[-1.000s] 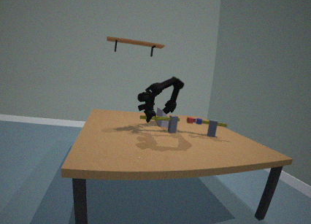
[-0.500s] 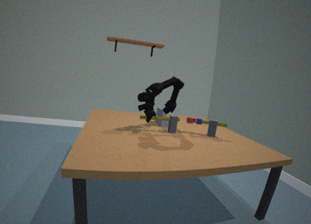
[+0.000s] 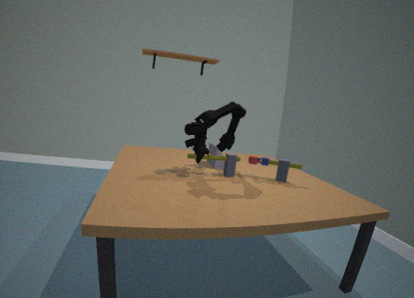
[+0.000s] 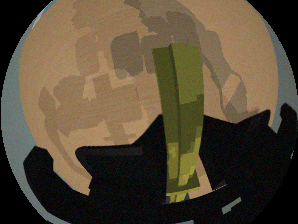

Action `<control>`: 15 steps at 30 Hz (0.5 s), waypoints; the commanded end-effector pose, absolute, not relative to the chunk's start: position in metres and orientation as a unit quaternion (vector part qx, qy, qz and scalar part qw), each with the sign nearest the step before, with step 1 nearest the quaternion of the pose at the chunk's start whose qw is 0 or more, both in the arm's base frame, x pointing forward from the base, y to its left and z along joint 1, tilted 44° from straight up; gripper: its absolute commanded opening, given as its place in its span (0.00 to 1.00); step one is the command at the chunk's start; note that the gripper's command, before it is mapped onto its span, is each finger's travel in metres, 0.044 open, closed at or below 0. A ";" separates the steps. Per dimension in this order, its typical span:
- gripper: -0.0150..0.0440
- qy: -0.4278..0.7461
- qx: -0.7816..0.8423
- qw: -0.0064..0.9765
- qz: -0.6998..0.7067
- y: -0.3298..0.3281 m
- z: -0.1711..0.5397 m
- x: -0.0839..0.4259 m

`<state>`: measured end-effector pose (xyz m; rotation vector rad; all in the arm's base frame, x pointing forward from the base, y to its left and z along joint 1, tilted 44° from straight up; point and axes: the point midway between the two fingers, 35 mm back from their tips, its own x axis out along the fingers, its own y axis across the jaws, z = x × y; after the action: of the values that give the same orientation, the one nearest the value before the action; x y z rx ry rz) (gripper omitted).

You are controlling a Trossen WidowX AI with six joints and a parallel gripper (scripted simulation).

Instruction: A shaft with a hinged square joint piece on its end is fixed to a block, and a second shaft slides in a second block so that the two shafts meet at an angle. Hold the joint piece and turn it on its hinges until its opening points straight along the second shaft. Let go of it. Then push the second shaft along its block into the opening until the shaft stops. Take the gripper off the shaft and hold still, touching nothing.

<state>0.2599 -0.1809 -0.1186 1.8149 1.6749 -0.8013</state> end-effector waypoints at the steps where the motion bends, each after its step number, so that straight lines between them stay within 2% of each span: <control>1: 0.25 0.615 0.679 0.270 -0.296 -0.177 -0.115 0.261; 15: 0.25 0.607 0.687 0.273 -0.292 -0.160 -0.100 0.262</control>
<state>0.2615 -0.1640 -0.1035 1.8420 1.6374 -0.7852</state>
